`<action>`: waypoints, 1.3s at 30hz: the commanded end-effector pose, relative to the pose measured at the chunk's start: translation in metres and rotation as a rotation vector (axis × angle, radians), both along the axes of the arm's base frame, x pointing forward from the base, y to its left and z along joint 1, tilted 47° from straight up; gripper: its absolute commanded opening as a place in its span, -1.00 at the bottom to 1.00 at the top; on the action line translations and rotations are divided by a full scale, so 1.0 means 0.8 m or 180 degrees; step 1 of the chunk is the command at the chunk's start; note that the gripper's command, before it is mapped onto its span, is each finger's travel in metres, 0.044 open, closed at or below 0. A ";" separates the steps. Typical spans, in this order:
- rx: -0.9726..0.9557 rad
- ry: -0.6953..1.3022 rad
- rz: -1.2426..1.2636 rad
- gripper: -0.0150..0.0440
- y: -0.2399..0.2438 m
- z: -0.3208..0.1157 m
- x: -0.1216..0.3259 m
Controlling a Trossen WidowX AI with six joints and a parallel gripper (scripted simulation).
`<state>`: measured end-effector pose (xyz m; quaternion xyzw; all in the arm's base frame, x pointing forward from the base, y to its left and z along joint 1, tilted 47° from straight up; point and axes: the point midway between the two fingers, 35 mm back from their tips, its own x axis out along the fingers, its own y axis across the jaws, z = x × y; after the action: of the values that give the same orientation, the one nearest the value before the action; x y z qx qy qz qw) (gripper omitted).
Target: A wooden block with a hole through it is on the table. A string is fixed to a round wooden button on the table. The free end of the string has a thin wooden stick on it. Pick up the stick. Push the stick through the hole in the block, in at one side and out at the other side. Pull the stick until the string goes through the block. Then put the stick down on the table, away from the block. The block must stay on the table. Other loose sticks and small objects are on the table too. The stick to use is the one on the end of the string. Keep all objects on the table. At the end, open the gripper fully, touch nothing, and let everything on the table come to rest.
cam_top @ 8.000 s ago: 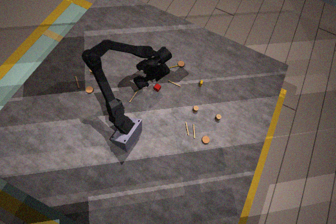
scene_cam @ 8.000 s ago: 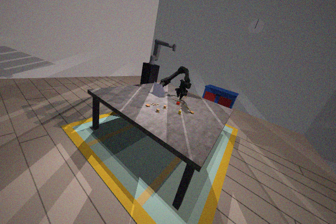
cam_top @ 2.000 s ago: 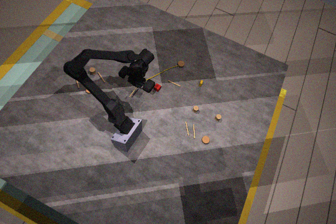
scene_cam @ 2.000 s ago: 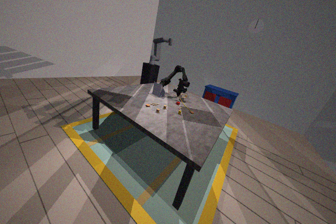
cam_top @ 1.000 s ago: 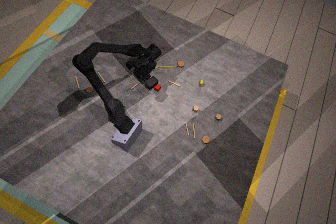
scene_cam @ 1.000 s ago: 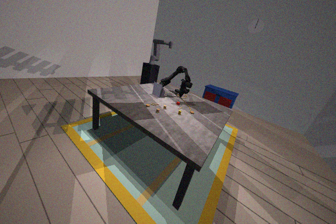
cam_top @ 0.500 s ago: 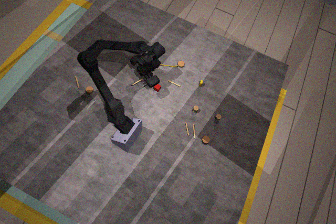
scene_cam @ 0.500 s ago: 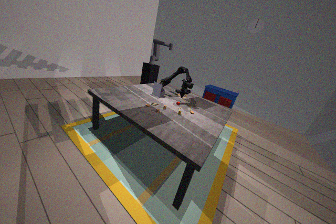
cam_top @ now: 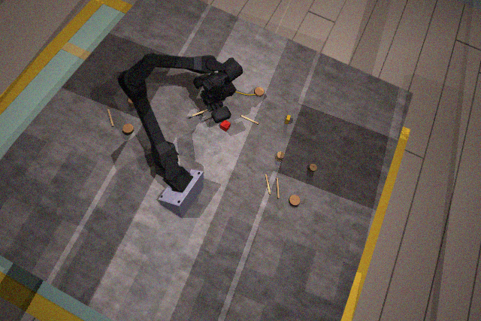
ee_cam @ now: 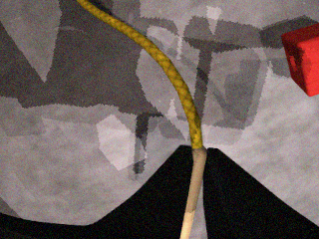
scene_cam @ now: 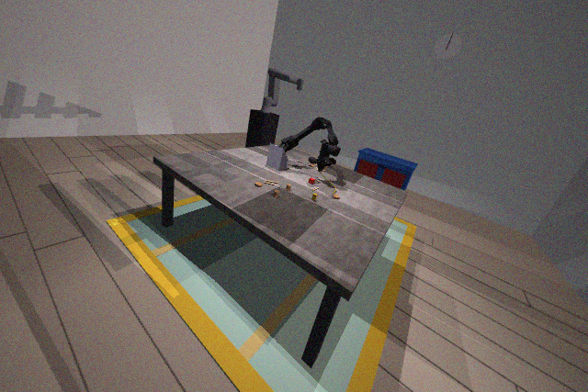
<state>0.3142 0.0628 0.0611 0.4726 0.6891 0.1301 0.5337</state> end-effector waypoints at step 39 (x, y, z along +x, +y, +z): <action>0.0288 0.1044 -0.0742 -0.49 -0.024 -0.022 0.064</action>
<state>0.3613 0.0446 0.0470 0.5757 0.7000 0.0305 0.4214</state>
